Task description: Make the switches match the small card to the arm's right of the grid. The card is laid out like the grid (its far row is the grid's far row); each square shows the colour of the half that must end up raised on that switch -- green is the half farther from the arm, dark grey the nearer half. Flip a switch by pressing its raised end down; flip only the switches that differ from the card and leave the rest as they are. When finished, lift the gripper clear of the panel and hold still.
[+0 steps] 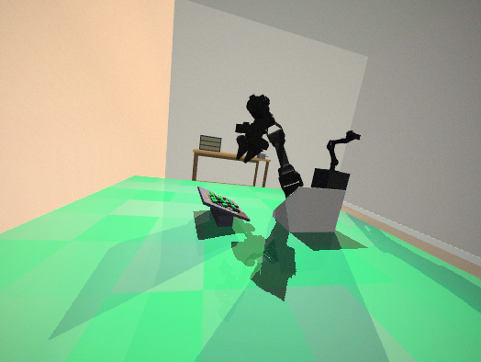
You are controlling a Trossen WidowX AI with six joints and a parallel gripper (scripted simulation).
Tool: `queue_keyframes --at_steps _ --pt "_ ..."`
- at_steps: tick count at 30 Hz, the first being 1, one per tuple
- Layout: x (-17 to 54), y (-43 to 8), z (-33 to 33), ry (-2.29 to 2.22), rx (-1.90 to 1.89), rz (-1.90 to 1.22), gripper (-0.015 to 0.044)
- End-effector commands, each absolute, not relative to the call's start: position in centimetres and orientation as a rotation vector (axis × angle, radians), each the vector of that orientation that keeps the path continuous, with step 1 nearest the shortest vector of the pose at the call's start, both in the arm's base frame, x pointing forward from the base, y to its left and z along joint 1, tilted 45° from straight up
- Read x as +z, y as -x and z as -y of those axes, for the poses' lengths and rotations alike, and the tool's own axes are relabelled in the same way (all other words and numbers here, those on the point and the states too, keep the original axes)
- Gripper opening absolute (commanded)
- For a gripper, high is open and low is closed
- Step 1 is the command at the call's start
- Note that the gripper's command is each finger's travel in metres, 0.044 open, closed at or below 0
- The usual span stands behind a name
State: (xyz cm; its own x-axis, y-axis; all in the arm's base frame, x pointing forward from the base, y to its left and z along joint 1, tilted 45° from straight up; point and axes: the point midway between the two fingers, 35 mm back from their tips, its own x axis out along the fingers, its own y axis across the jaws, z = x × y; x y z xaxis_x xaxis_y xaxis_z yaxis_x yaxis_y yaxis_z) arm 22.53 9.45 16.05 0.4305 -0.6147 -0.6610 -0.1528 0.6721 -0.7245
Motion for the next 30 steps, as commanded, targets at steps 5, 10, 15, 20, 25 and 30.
queue_keyframes --at_steps 5,10,15,20,25,30 --pt "10.5 -25.7 -9.7 0.788 -0.34 -1.13 0.0269" --pt "5.2 -28.3 -8.9 0.764 -0.353 -1.122 0.0137" --pt "5.2 -28.3 -8.9 0.764 -0.353 -1.122 0.0006" --pt "2.9 -29.7 -6.8 0.767 -0.344 -1.097 0.0" --pt "2.8 -29.7 -6.7 0.767 -0.343 -1.096 0.0" --pt "2.1 -30.1 -6.0 0.768 -0.344 -1.095 0.0"
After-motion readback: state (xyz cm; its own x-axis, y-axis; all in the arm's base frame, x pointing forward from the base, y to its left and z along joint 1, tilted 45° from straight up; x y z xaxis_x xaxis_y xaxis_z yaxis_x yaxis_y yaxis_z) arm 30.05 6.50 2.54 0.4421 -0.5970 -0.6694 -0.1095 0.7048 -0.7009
